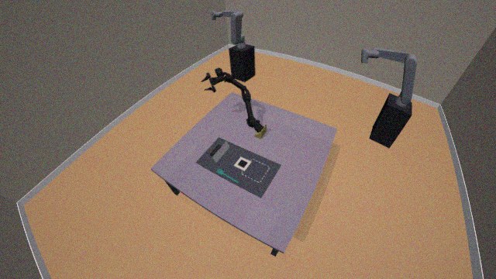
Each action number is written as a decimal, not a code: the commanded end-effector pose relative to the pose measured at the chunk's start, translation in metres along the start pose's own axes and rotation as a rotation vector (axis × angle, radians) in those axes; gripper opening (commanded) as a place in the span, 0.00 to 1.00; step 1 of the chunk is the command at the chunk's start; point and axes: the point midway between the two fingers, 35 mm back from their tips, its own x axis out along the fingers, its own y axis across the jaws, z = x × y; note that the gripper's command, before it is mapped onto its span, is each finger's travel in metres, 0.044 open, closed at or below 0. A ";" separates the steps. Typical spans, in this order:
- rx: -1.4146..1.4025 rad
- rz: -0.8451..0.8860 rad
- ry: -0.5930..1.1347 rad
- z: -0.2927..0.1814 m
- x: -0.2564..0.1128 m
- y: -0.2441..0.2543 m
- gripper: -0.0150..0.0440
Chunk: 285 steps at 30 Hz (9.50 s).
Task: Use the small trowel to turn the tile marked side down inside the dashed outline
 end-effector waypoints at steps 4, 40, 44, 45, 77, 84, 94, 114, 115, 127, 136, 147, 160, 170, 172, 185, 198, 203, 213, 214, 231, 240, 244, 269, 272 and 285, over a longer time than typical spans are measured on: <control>0.048 0.059 -0.015 0.011 0.016 0.019 0.75; 0.867 0.659 0.472 0.103 0.105 0.277 0.42; 0.948 0.682 0.585 0.109 0.103 0.305 0.42; 0.967 0.685 0.615 0.110 0.102 0.311 0.42; 1.336 0.147 1.484 0.117 0.032 0.485 0.42; 1.373 -0.074 1.544 0.113 0.015 0.505 0.42; 1.370 -0.059 1.548 0.114 0.016 0.506 0.42; 1.351 -0.088 1.535 0.089 0.022 0.516 0.42; 1.351 -0.089 1.535 0.088 0.022 0.517 0.42; 1.351 -0.090 1.534 0.084 0.020 0.529 0.42; 1.351 -0.090 1.534 0.082 0.018 0.534 0.42; 1.351 -0.090 1.534 0.082 0.018 0.534 0.42; 1.351 -0.090 1.534 0.082 0.018 0.534 0.42; 1.351 -0.090 1.534 0.082 0.018 0.534 0.42; 1.351 -0.090 1.534 0.082 0.018 0.534 0.42; 1.351 -0.090 1.534 0.082 0.018 0.534 0.42; 1.351 -0.090 1.534 0.082 0.018 0.534 0.42; 1.351 -0.090 1.534 0.082 0.018 0.534 0.42; 1.351 -0.090 1.534 0.082 0.018 0.534 0.42; 1.351 -0.090 1.534 0.082 0.018 0.534 0.42; 1.351 -0.089 1.535 0.095 0.002 0.548 0.42; 1.351 -0.089 1.535 0.102 -0.009 0.563 0.42; 1.351 -0.089 1.536 0.103 -0.012 0.567 0.42; 1.351 -0.089 1.534 0.122 -0.024 0.561 0.42; 1.351 -0.089 1.534 0.122 -0.024 0.561 0.42; 1.350 -0.088 1.530 0.121 -0.023 0.561 0.41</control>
